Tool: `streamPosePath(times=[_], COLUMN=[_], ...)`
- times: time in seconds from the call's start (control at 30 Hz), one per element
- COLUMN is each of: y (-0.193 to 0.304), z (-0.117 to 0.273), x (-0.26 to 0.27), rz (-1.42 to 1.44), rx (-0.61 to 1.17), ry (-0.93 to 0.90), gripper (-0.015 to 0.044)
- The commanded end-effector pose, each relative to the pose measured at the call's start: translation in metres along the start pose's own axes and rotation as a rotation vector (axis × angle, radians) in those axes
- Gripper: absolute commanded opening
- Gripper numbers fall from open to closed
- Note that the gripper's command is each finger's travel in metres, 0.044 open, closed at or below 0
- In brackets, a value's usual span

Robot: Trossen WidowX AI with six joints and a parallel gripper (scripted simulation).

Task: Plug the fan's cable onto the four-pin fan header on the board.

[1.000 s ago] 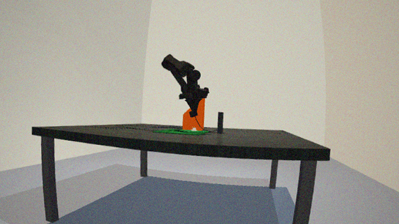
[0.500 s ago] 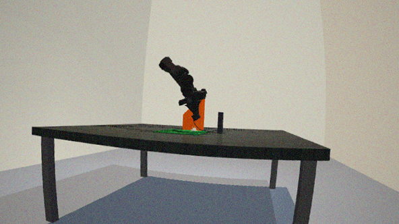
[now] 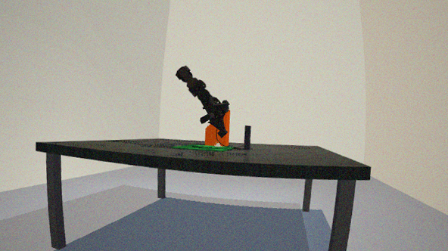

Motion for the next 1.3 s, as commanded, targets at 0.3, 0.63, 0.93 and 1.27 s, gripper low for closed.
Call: streamPosePath(times=[0.3,0.63,0.93,1.27], y=[0.015,0.026,0.036,0.048], z=[-0.007,-0.009,-0.01,-0.01], x=[0.0,-0.001,-0.001,-0.001], rz=[0.022,0.041,0.06,0.085], rx=[-0.178,-0.312,-0.431,-0.559], ry=[-0.024,-0.014,0.012,0.058], gripper=[0.0,0.0,0.0,0.0])
Point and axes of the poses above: the point midway between the two fingers, 35 mm back from their tips, its own z axis back along the fingers, its own x axis across the jaws, y = z × x, the point moved 7 cm from there along z, back along the fingers, and after that the axes turned 5 degrees about z, right-handed, at the moved point
